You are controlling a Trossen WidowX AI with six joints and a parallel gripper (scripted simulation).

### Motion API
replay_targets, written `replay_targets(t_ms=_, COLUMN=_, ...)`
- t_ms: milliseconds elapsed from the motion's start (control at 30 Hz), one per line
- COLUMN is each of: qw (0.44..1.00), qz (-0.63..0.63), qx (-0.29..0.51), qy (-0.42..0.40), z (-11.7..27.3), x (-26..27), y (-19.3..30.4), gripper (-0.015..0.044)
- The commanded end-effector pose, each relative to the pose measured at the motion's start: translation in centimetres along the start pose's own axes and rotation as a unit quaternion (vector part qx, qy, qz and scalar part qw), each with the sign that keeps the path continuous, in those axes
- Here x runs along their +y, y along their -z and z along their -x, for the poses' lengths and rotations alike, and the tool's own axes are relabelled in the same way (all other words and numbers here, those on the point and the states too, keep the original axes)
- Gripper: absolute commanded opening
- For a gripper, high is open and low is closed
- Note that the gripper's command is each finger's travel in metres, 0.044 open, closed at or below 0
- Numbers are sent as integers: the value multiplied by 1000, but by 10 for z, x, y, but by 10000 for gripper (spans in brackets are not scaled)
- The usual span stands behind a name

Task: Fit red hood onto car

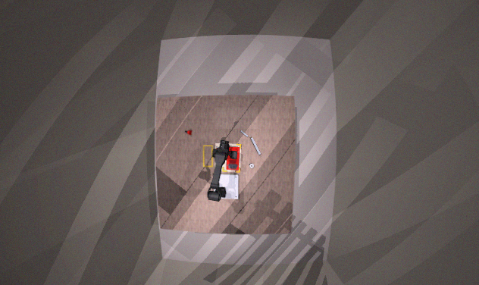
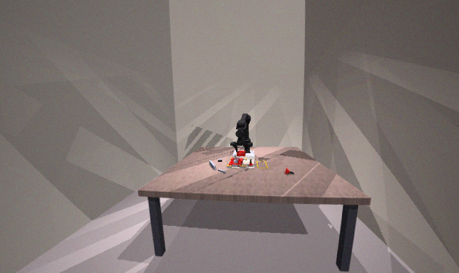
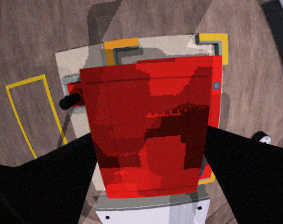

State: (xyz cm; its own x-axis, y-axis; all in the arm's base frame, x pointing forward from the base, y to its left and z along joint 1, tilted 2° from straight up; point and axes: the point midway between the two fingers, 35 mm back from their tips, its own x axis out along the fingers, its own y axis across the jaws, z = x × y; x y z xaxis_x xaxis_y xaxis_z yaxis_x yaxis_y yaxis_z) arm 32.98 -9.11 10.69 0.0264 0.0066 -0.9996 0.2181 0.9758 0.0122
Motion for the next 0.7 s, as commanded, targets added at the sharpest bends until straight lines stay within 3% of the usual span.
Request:
replay_targets(t_ms=0, qw=1000, qz=7, qx=0, qy=-2, z=1, x=-14, y=1, gripper=0)
replay_targets(t_ms=333, qw=1000, qz=24, qx=0, qy=-3, z=2, x=-52, y=8, gripper=0)
replay_targets(t_ms=667, qw=1000, qz=25, qx=0, qy=-3, z=-17, x=-53, y=8, gripper=0)
